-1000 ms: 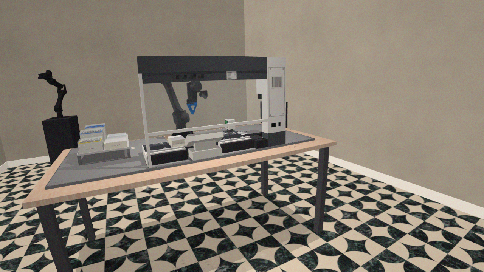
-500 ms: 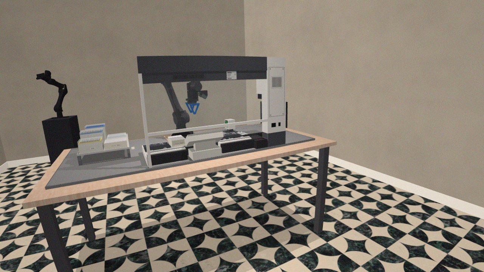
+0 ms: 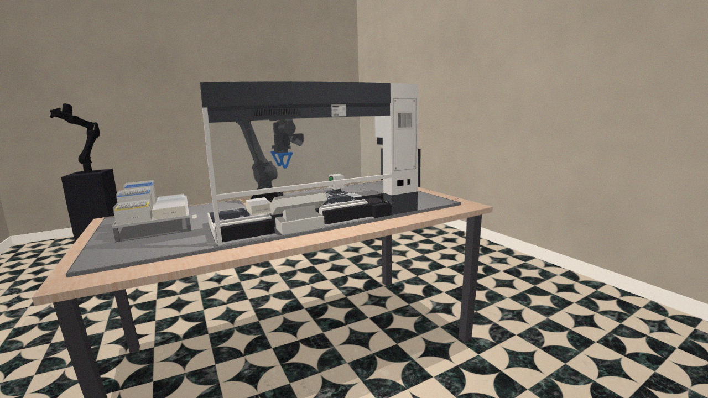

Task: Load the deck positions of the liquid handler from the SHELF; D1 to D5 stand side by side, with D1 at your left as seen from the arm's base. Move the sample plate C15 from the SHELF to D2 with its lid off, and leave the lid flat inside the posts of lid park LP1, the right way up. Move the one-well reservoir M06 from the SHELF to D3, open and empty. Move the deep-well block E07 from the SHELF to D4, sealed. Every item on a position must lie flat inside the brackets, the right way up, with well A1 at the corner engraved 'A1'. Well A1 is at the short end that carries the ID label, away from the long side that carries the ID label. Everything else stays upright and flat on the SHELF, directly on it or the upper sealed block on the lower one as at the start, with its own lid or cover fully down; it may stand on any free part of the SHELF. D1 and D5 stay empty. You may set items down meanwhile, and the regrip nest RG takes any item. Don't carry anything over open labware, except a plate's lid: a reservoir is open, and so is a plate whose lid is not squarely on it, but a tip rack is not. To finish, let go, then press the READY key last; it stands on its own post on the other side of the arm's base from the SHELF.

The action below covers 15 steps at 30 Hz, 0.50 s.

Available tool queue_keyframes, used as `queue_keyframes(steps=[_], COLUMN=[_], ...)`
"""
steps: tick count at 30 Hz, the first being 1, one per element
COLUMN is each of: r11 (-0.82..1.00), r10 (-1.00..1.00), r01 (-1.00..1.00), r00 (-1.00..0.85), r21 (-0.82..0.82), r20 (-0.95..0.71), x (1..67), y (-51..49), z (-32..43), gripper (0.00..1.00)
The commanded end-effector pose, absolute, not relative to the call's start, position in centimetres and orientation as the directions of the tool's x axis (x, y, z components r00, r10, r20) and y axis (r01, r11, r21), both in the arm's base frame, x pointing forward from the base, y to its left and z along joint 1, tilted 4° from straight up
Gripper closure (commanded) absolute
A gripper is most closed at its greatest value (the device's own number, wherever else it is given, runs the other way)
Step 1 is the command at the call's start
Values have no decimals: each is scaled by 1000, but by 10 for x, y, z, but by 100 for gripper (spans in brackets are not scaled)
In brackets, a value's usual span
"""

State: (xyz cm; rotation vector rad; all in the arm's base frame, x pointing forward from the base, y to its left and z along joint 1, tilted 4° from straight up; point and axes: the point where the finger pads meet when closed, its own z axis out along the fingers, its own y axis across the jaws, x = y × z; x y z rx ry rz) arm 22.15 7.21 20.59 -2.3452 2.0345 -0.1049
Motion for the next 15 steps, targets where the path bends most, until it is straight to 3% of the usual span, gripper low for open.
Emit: queue_keyframes(steps=[1, 15], r11=[-146, -141], r10=[-989, -990], r01=[-986, -987], r00=[144, 140], r21=[-80, -80], r20=[26, 26], x=[228, 230], y=[72, 71], z=[206, 182], gripper=[0, 0])
